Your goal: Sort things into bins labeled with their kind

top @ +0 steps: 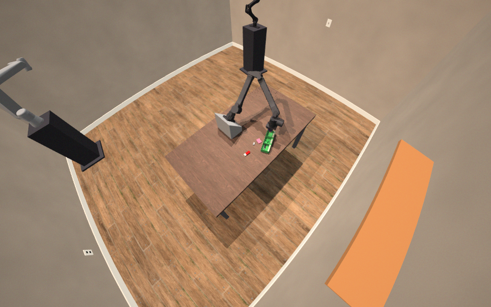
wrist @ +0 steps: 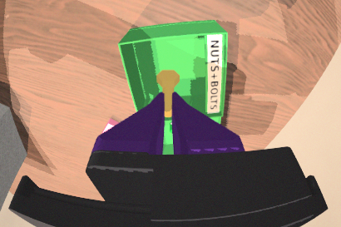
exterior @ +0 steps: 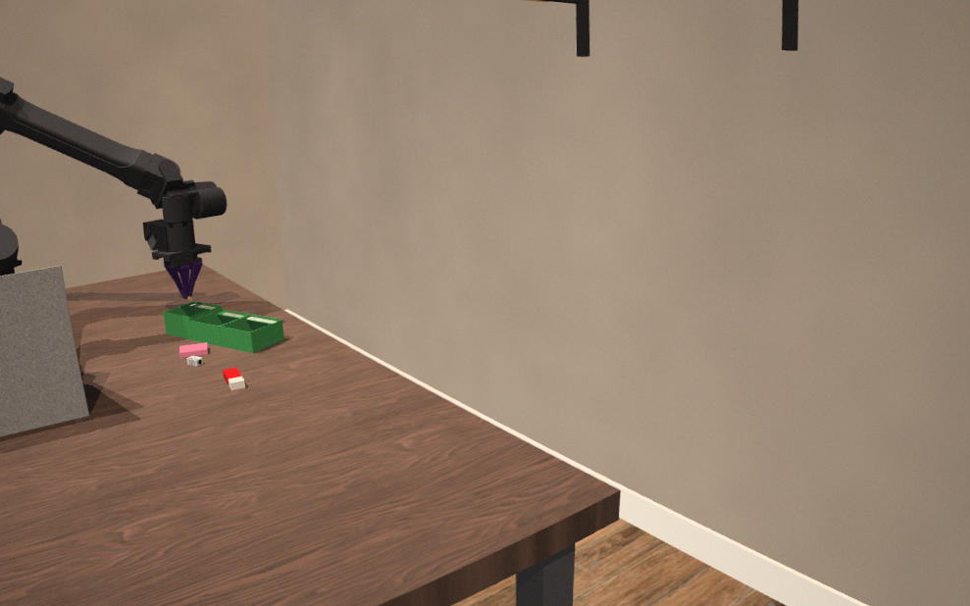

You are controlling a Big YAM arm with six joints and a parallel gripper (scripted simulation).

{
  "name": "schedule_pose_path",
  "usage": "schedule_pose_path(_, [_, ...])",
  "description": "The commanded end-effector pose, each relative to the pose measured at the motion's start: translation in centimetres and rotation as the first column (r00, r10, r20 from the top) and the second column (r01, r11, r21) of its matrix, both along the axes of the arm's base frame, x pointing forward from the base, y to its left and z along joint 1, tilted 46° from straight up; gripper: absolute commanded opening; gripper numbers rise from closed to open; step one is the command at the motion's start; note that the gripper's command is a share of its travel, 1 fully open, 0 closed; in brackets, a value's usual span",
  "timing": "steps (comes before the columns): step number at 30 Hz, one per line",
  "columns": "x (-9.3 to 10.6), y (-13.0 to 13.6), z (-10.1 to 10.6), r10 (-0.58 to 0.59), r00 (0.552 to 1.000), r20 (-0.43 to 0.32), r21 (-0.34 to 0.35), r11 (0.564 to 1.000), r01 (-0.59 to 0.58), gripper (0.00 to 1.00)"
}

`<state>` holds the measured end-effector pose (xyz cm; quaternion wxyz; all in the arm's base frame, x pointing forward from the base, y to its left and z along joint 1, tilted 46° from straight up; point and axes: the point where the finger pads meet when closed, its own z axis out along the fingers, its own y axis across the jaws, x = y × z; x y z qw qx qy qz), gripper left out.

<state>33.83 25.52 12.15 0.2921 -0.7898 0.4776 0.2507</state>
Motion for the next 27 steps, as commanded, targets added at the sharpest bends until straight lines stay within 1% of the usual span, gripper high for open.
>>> schedule_pose_path(1, [0.4, 0.5, 1.1, 0.090, 0.988, 0.125, 0.034, 0.995, -0.095, 0.00])
schedule_pose_path(2, [0.4, 0.5, 1.2, 0.099, 0.986, 0.138, 0.037, 0.994, -0.105, 0.00])
schedule_pose_path(4, [-0.1, 0.3, 1.2, 0.099, 0.987, 0.127, 0.034, 0.994, -0.104, 0.00])
schedule_pose_path(7, [0.3, 0.3, 1.2, 0.096, 0.987, 0.131, 0.035, 0.994, -0.101, 0.00])
schedule_pose_path(10, [-0.1, 0.0, 0.8, 0.093, 0.988, 0.127, 0.033, 0.995, -0.098, 0.00])
schedule_pose_path(11, [0.2, 0.0, 1.0, 0.091, 0.987, 0.132, 0.035, 0.995, -0.097, 0.00])
schedule_pose_path(12, [0.5, 0.0, 1.0, 0.082, 0.989, 0.121, 0.031, 0.996, -0.086, 0.00])
schedule_pose_path(18, [0.5, 0.0, 1.0, 0.082, 0.989, 0.121, 0.031, 0.996, -0.086, 0.00])
schedule_pose_path(19, [0.4, -0.1, 1.2, 0.088, 0.987, 0.137, 0.036, 0.995, -0.093, 0.00])
schedule_pose_path(20, [0.5, 0.0, 1.0, 0.082, 0.989, 0.121, 0.031, 0.996, -0.086, 0.00])
schedule_pose_path(22, [0.3, -0.3, 1.0, 0.085, 0.987, 0.134, 0.035, 0.995, -0.091, 0.00])
schedule_pose_path(24, [0.5, 0.0, 0.9, 0.082, 0.989, 0.121, 0.031, 0.996, -0.086, 0.00])
schedule_pose_path(25, [-0.3, 0.4, 0.1, 0.101, 0.988, 0.118, 0.031, 0.994, -0.106, 0.00])
schedule_pose_path(26, [-0.5, 0.6, -0.5, 0.093, 0.991, 0.093, 0.026, 0.995, -0.096, 0.00])
schedule_pose_path(27, [-0.5, 0.8, -0.7, 0.092, 0.992, 0.091, 0.025, 0.995, -0.095, 0.00])
